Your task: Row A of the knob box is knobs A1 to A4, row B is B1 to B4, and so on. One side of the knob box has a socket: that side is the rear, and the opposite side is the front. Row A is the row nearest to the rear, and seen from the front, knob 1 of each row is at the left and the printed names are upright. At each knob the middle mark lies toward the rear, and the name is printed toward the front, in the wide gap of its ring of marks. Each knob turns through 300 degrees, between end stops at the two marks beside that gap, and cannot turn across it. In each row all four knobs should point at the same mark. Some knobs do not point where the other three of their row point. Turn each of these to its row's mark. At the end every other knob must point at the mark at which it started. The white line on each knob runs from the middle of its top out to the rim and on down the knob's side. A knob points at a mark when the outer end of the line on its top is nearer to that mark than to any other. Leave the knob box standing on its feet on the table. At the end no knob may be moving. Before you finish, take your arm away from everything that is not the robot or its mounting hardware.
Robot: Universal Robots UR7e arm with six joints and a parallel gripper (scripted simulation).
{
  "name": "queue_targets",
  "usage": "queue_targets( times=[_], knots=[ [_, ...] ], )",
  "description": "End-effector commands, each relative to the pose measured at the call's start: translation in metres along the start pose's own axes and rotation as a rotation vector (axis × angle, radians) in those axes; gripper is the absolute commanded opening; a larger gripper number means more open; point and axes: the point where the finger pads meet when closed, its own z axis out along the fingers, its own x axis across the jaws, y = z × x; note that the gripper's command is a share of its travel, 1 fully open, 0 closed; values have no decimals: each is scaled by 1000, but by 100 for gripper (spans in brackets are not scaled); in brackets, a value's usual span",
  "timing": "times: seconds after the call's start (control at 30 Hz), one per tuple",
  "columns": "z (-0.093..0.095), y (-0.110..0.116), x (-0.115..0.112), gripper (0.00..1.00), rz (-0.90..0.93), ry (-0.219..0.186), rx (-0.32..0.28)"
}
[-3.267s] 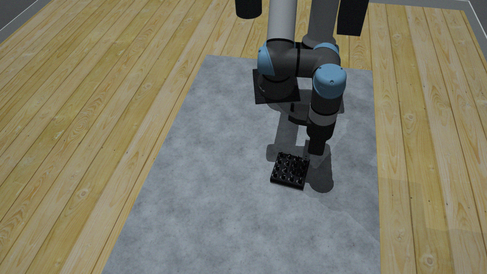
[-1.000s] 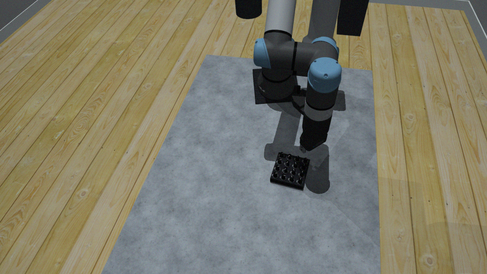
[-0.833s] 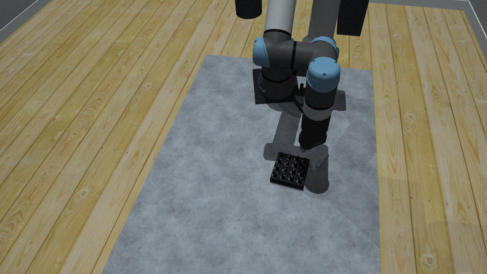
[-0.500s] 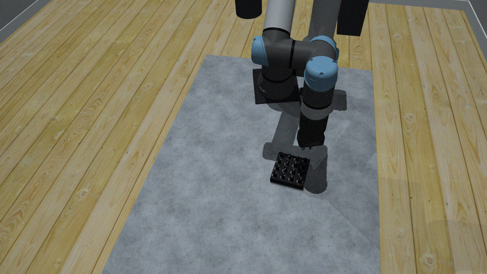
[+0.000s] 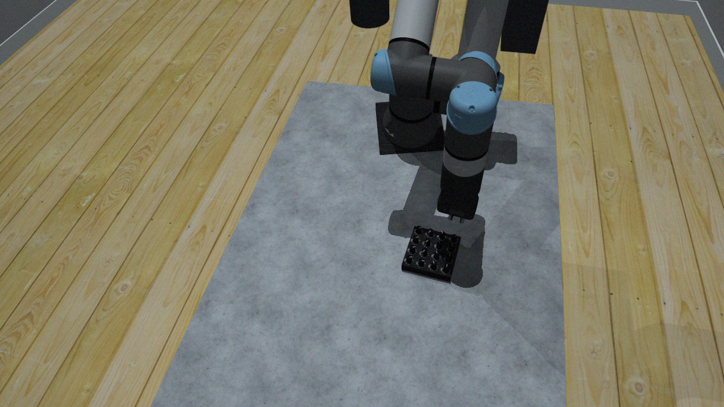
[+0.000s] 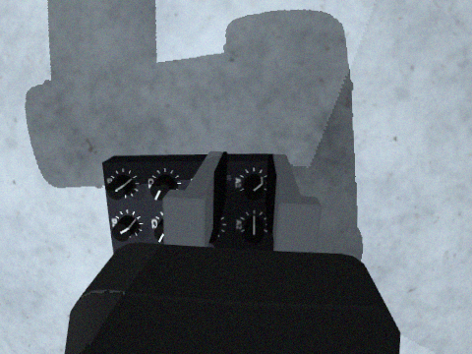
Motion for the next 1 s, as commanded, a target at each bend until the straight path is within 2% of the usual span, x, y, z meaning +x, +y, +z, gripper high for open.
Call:
queue_targets(
  times=[0.0, 0.5, 0.57, 0.97],
  knots=[
    [-1, 1, 1, 46, 90, -6, -2],
    [-5, 7, 4, 46, 615, -5, -4],
    [-5, 7, 4, 46, 615, -5, -4],
    [-7, 14, 4, 46, 967, -4, -5]
  ],
)
